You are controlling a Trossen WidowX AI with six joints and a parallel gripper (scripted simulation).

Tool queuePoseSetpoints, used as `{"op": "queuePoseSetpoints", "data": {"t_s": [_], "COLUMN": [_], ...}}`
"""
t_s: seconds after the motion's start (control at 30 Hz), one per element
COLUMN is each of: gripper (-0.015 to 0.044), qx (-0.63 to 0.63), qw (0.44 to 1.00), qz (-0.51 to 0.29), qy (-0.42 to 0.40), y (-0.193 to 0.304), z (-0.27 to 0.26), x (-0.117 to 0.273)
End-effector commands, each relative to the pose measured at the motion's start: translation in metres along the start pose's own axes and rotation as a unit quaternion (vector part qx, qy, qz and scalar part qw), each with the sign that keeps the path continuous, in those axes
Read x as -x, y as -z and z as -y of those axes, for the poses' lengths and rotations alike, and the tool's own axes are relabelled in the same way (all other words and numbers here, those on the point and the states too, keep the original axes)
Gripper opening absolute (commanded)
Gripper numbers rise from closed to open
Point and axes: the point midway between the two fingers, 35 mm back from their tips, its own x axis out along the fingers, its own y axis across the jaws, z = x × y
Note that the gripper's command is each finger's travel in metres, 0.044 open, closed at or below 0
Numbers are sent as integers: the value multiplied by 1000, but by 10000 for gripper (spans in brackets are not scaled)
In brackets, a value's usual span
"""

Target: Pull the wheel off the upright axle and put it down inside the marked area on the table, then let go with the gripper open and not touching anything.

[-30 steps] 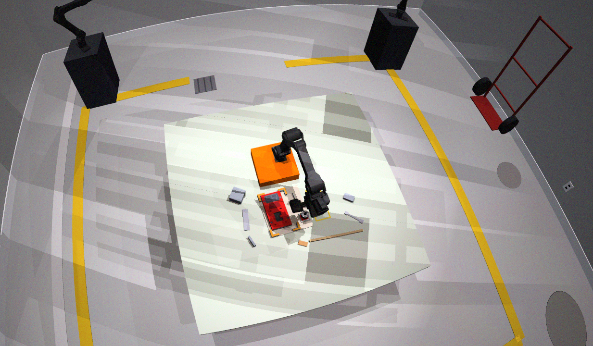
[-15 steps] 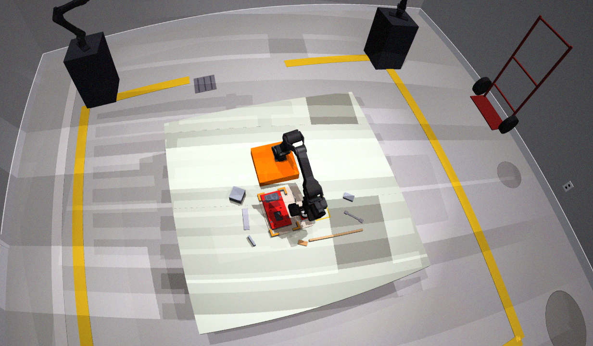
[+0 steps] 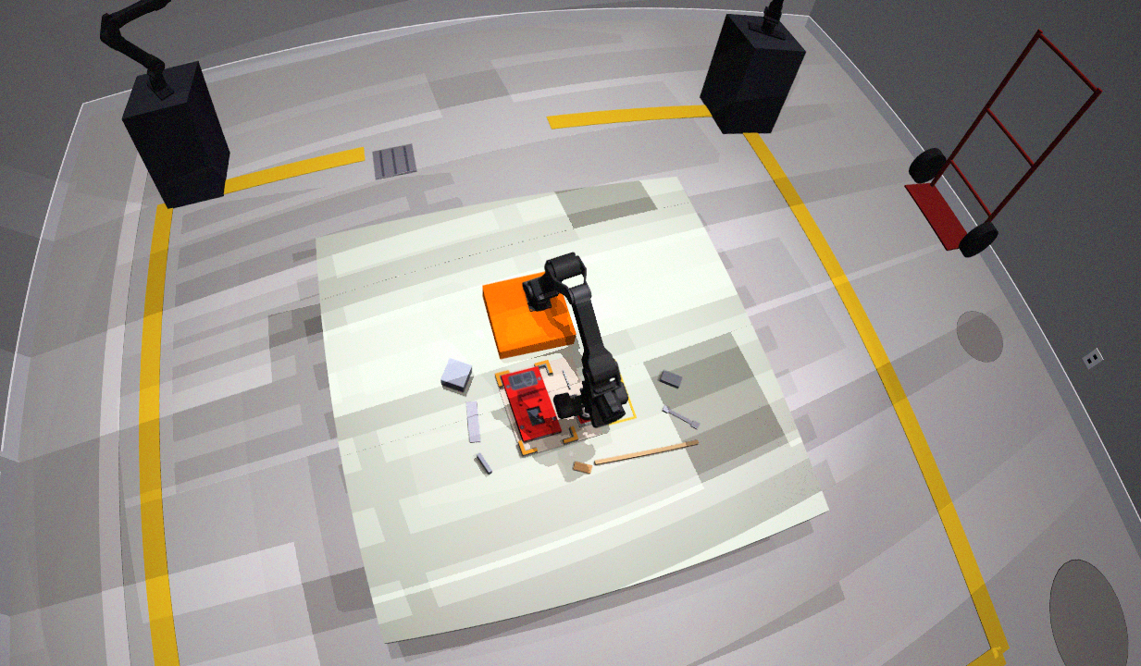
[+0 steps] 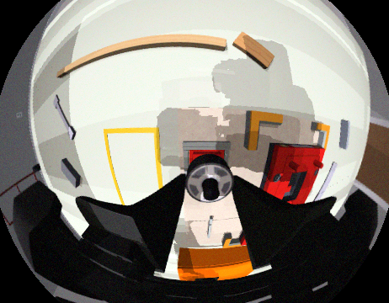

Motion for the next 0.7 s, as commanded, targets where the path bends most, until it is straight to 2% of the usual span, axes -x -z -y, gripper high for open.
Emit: {"op": "queuePoseSetpoints", "data": {"t_s": [0.0, 0.03, 0.2, 0.23, 0.67], "gripper": [148, 142, 10, 0, 0], "qx": [0, 0, 0, 0, 0], "qw": [1000, 1000, 1000, 1000, 1000], "qz": [0, 0, 0, 0, 0], "qy": [0, 0, 0, 0, 0], "y": [0, 0, 0, 0, 0], "z": [0, 0, 0, 0, 0], "x": [0, 0, 1, 1, 6]}}
